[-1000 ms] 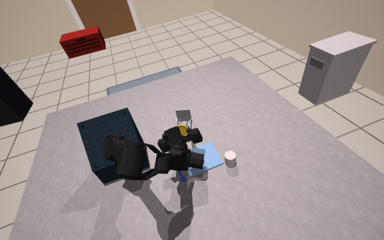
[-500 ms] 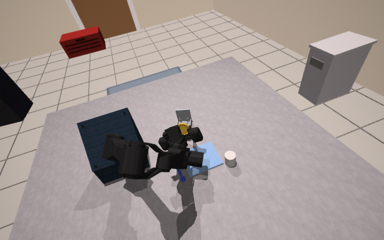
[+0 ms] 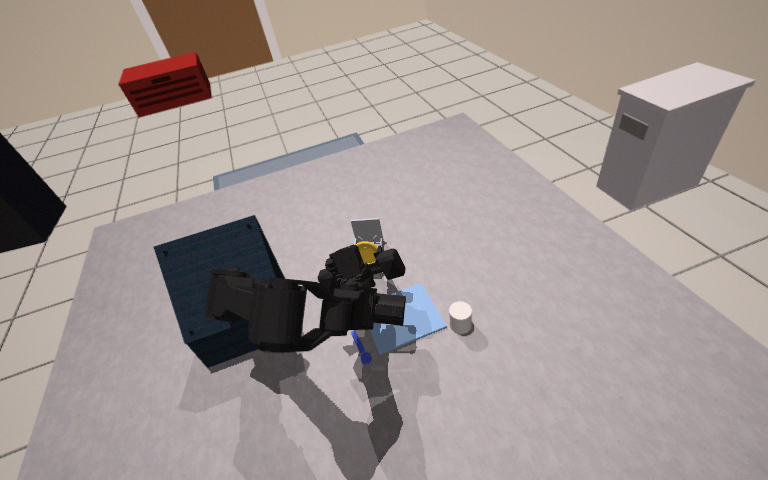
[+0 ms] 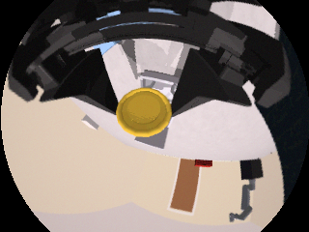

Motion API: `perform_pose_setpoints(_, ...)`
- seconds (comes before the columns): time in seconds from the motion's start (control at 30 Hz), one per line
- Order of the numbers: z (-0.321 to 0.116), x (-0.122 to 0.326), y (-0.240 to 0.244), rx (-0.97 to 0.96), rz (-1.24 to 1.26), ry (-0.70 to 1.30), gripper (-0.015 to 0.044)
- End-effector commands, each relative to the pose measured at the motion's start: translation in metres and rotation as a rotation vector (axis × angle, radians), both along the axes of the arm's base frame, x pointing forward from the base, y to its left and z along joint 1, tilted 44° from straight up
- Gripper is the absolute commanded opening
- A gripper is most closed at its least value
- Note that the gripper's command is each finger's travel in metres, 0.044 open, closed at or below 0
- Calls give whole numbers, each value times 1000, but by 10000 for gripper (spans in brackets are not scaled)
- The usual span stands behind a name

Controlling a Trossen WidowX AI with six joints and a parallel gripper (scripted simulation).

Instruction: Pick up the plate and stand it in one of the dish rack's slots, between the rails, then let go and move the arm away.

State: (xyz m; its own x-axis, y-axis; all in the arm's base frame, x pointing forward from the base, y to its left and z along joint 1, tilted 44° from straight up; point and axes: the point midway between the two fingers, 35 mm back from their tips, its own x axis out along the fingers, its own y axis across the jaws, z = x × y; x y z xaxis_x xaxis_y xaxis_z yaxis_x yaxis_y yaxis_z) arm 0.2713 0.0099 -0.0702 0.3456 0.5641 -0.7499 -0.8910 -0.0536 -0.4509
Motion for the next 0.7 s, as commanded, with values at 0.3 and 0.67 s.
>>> perform_pose_setpoints(0.3,-13,-5,12,1,4,-1,0)
perform_pose_setpoints(0.67,-23,-5,5,0,7,-12,0)
